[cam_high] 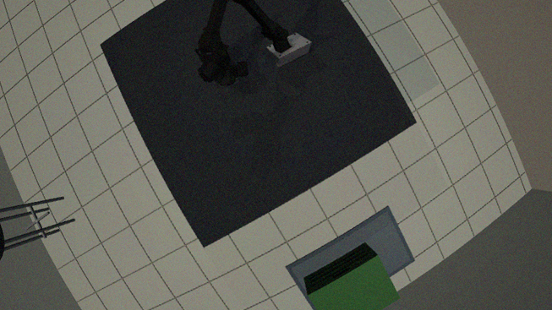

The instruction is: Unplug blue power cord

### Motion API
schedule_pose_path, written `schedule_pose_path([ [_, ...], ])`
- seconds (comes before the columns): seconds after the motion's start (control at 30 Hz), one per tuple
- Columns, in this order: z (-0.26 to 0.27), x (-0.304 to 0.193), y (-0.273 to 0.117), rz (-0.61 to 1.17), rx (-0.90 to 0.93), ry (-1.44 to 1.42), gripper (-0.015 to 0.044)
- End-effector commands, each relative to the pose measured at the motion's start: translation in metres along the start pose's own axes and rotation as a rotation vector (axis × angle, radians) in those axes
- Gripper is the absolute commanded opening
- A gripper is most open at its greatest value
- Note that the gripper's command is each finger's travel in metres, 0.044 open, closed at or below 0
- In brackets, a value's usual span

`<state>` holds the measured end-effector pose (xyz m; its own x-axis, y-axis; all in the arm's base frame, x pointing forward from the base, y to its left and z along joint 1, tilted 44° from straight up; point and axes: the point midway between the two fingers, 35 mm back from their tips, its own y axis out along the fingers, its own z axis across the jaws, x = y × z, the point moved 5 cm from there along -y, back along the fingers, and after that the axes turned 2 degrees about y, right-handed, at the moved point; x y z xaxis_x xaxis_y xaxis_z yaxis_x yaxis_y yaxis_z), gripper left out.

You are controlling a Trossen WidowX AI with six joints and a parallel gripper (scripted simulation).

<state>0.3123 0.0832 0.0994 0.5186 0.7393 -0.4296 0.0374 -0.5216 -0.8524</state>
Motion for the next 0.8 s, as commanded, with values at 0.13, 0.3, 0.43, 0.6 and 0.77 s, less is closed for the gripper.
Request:
schedule_pose_path([
  [0.13,0.009,-0.042,0.047,0.247,0.048,-0.36,0.016],
  [0.3,0.009,-0.041,0.048,0.247,0.048,-0.36,0.016],
  [0.43,0.007,-0.044,0.047,0.247,0.048,-0.36,0.016],
  [0.6,0.004,-0.051,0.045,0.247,0.048,-0.361,0.016],
  [0.77,0.001,-0.058,0.043,0.247,0.048,-0.361,0.016],
])
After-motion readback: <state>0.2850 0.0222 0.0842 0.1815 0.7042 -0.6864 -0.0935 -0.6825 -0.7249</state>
